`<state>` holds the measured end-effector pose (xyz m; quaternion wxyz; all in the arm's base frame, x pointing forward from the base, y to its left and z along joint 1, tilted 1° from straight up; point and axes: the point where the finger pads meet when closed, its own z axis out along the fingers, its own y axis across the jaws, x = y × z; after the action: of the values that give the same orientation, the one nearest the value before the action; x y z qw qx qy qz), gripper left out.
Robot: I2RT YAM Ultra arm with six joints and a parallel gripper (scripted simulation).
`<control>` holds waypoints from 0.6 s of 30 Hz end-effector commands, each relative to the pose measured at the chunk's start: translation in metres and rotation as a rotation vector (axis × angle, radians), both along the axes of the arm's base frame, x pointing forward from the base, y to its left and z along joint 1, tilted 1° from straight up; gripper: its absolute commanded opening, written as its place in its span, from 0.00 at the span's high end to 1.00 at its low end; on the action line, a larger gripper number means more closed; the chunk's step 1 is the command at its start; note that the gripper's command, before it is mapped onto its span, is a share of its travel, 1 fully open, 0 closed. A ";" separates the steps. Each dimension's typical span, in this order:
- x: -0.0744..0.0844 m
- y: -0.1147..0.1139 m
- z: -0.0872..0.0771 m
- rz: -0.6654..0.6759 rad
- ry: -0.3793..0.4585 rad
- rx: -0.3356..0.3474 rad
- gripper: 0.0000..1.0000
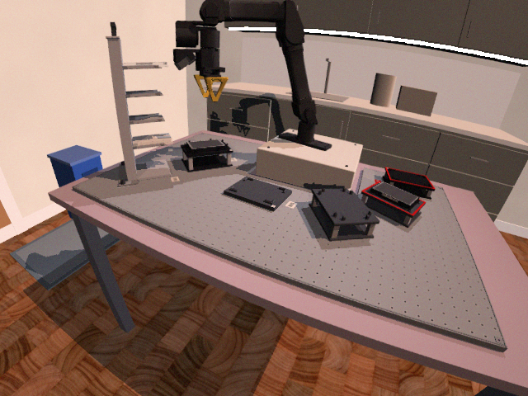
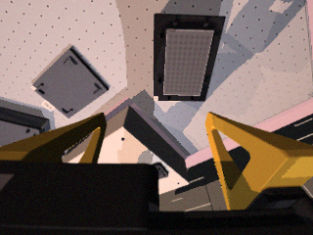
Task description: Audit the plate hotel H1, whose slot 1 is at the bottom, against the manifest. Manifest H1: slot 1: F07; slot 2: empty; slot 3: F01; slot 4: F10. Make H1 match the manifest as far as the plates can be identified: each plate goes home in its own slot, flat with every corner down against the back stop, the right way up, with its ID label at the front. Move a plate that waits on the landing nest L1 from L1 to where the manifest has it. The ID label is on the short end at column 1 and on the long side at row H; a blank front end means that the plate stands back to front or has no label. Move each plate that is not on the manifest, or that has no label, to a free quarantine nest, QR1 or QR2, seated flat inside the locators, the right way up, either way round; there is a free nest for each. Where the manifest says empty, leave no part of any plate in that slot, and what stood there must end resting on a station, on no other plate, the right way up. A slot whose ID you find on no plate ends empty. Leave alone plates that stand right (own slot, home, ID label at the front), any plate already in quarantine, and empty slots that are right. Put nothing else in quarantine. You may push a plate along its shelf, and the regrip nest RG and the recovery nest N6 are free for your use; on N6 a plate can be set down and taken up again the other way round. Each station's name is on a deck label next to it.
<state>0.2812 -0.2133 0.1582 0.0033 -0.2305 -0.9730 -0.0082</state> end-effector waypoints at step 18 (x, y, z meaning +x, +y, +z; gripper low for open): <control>0.021 0.052 0.005 -0.023 -0.179 -0.093 0.00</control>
<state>0.2904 -0.1607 0.1579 -0.0558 -0.2320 -0.9711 0.0075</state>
